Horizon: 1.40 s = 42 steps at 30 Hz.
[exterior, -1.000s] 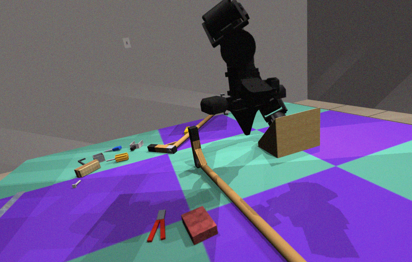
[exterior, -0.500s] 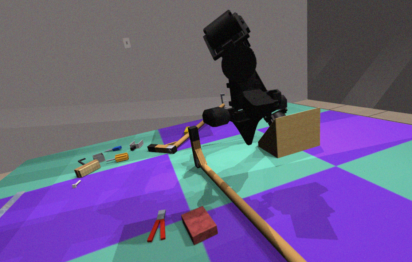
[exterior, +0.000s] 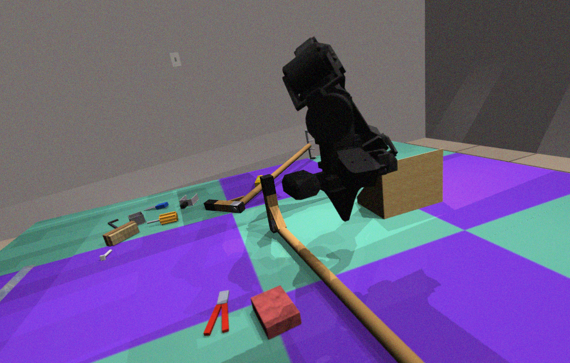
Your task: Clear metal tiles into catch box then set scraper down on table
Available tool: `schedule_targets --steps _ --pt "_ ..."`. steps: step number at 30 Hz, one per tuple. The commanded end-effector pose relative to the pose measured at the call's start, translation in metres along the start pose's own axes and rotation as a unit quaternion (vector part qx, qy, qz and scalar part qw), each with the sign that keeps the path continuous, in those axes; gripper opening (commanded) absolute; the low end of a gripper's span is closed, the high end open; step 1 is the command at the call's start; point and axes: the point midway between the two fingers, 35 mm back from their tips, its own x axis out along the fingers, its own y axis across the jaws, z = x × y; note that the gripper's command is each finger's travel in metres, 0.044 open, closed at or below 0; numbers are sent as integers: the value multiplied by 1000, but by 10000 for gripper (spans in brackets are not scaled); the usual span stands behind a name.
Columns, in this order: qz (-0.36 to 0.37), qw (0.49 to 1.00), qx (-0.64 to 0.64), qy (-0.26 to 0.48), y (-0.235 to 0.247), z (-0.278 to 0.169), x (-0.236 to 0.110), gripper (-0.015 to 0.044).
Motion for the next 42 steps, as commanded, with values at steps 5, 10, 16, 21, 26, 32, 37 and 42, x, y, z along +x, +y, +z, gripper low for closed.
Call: schedule_targets --steps 5,10,16,21,26,32,37,42 --pt "-1 1000 -3 2 -1 0 20 0" --pt "-1 1000 -3 2 -1 0 31 0" --pt "-1 1000 -2 2 0 -1 45 0" --pt "-1 1000 -2 3 0 -2 57 0" --pt "-1 1000 -2 3 2 -3 68 0" --pt "-1 1000 -2 4 4 -5 82 0" --pt "-1 1000 -2 4 6 -7 93 0" --pt "-1 1000 -2 5 7 -8 99 0"
